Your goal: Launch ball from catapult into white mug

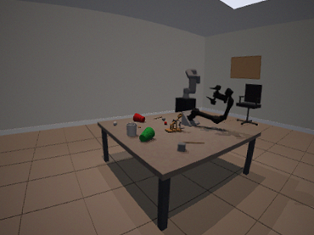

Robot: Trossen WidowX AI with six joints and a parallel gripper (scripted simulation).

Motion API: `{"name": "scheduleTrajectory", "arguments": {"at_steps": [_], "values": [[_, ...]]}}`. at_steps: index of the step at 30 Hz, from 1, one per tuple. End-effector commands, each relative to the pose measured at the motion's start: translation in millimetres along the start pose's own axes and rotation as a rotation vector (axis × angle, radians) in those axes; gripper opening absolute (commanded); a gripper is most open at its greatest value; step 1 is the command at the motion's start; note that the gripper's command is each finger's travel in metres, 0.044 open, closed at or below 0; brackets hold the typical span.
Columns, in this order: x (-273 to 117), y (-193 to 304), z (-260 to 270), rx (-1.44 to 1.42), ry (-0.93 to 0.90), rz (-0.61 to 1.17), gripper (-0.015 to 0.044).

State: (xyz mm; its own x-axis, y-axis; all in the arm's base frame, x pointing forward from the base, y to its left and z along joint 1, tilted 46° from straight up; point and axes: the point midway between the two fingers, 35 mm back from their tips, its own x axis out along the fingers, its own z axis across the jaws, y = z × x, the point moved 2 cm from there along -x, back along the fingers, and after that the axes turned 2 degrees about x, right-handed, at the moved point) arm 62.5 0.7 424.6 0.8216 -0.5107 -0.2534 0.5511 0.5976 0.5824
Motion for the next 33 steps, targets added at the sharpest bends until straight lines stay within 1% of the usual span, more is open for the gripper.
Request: {"name": "scheduleTrajectory", "arguments": {"at_steps": [1, 2, 14, 25, 33], "values": [[0.9, -0.2, 0.2, -0.003, 0.004, 0.0, 0.0426], [3.6, -0.9, 0.8, -0.014, 0.015, -0.001, 0.044], [67.0, -14.5, 5.4, -0.272, 0.273, 0.022, 0.044], [121.7, -21.7, -4.9, -0.541, 0.487, 0.121, 0.044], [157.0, -24.4, -20.8, -0.728, 0.624, 0.225, 0.044]]}}
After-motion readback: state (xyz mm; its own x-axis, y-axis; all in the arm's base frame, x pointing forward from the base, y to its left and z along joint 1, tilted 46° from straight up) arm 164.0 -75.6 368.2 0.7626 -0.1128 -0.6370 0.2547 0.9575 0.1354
